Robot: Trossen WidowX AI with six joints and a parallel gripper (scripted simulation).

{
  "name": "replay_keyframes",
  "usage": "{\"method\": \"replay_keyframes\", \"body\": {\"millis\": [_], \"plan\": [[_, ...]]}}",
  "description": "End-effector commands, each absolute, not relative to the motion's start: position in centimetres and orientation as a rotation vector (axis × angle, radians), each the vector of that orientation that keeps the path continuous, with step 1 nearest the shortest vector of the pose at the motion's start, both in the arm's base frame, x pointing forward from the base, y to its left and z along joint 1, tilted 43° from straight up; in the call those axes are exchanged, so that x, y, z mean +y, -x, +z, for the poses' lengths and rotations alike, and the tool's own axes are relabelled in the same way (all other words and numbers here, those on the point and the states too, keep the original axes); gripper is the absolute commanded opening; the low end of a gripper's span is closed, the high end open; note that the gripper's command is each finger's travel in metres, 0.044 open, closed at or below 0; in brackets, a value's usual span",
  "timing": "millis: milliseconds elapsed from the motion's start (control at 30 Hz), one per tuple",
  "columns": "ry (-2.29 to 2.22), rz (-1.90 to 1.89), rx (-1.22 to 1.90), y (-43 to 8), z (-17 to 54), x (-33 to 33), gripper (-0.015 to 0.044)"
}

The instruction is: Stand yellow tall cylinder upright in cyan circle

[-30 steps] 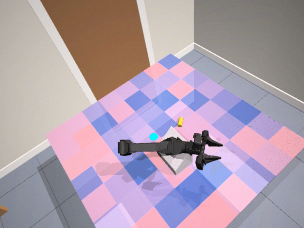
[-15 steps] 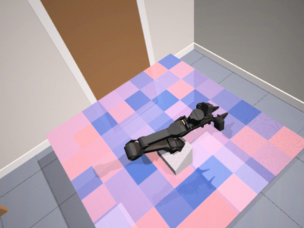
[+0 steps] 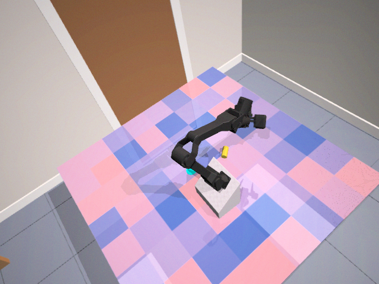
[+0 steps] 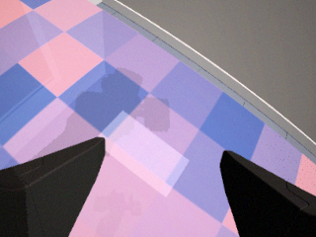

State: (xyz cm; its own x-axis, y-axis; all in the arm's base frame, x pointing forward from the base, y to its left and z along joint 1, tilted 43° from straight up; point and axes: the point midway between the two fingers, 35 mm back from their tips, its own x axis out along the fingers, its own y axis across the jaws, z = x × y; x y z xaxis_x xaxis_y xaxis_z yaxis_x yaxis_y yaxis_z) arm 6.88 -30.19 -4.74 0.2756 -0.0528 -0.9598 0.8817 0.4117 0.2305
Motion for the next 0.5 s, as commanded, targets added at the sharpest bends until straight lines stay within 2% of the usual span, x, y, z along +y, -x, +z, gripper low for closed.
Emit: {"method": "replay_keyframes", "body": {"millis": [0, 267, 467], "plan": [[-1.045, -0.597, 1.202, -11.4, -7.1, -27.7, 0.0309], [-1.234, -0.279, 1.469, -18.6, -11.6, -20.1, 0.0309], [-1.313, -0.158, 1.631, -20.7, -13.5, -15.5, 0.0309]]}}
